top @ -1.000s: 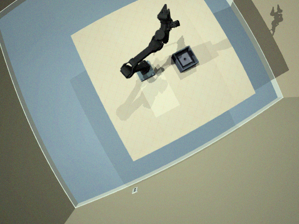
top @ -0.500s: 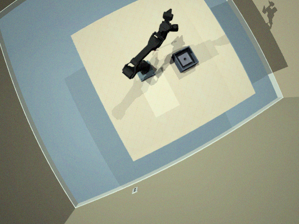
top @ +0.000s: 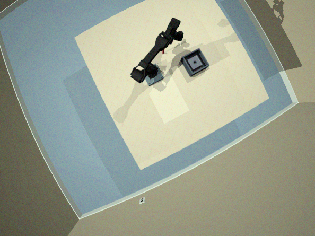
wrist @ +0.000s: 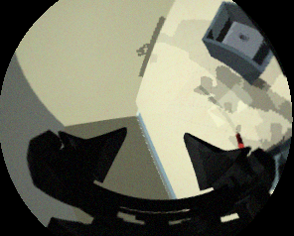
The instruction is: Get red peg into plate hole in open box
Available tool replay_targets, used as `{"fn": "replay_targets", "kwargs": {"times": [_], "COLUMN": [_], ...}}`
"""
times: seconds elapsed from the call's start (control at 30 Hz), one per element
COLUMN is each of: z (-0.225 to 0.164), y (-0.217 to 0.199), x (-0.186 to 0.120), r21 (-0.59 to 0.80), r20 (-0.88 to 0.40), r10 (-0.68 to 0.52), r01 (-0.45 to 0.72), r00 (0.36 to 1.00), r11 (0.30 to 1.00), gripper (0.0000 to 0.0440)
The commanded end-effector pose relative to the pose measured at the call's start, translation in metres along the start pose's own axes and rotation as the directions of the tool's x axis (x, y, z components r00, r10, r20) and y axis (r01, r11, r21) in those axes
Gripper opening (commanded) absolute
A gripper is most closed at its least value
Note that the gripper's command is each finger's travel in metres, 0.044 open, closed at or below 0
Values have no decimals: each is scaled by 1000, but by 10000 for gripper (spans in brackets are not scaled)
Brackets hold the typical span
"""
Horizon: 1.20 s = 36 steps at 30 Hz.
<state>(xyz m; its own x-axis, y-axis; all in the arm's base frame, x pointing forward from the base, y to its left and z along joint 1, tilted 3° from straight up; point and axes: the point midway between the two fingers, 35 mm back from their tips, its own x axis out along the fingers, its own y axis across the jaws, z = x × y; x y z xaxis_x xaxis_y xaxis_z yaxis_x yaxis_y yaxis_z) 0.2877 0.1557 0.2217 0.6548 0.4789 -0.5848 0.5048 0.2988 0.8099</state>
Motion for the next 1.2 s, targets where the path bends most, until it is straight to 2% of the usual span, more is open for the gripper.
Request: {"fn": "replay_targets", "kwargs": {"times": [0.0, 0.23, 0.57, 0.87, 1.17], "z": [-2, -7, -11, -10, -10], "y": [-20, -69, -127, -163, -199], "x": [3, 1, -7, -5, 14], "r21": [2, 10, 15, 9, 16], "r20": [15, 44, 87, 114, 127], "r10": [-97, -333, -594, -699, -723], "r01": [97, 333, 595, 703, 727], "r00": [995, 942, 800, 706, 679], "r11": [995, 943, 803, 711, 686], "gripper": [440, 440, 440, 440, 440]}}
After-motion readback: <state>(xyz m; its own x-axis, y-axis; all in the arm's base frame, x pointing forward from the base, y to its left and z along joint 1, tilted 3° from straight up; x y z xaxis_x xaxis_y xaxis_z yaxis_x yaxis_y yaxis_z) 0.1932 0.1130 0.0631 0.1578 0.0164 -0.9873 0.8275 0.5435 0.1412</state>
